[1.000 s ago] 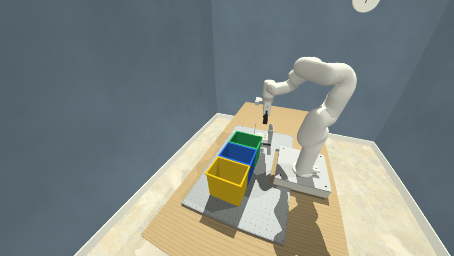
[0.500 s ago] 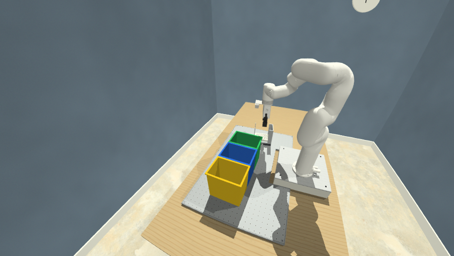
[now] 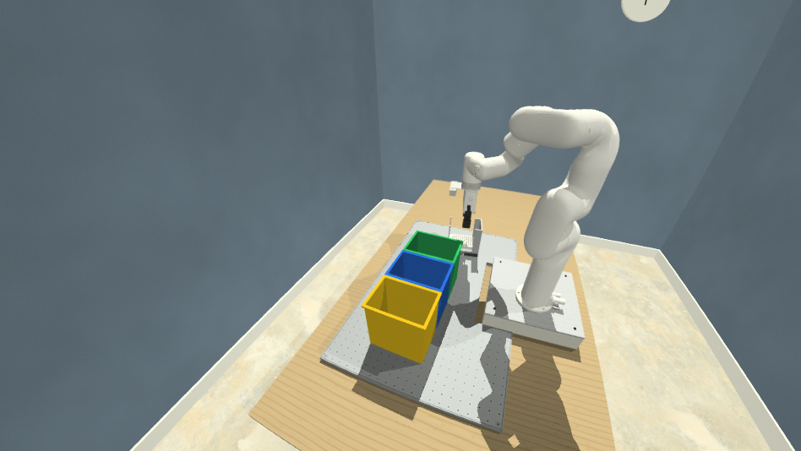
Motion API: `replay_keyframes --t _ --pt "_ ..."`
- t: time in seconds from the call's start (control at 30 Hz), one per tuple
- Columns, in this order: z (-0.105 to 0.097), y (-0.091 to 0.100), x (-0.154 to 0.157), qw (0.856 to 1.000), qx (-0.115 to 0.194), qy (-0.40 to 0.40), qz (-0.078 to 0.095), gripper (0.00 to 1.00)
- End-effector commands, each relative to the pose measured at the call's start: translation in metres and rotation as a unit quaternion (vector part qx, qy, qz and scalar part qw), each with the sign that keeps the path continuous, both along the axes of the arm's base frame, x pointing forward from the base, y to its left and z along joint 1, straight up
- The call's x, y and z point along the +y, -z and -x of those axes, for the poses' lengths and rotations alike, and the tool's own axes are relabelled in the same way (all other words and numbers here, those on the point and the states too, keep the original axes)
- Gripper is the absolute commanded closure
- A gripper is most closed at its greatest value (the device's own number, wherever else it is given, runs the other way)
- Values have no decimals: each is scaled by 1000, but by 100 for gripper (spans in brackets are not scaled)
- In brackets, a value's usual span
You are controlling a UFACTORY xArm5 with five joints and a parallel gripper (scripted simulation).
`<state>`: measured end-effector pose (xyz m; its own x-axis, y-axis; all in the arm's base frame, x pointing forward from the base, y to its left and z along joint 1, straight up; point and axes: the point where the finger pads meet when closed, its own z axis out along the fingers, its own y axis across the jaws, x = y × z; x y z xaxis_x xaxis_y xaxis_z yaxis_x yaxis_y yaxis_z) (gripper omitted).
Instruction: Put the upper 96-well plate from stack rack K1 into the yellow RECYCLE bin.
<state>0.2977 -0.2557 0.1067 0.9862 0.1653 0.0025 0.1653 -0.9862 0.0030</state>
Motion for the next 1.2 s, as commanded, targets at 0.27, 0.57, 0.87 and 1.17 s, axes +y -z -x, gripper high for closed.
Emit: replay_keyframes --t 0.27,0.57,0.87,1.17 --pt "-1 19 -1 1000 -1 0 1 0" --pt "-1 30 -1 1000 -1 0 1 0" --pt "-1 45 -1 1000 -1 0 1 0" --pt "-1 57 -1 1000 -1 0 1 0"
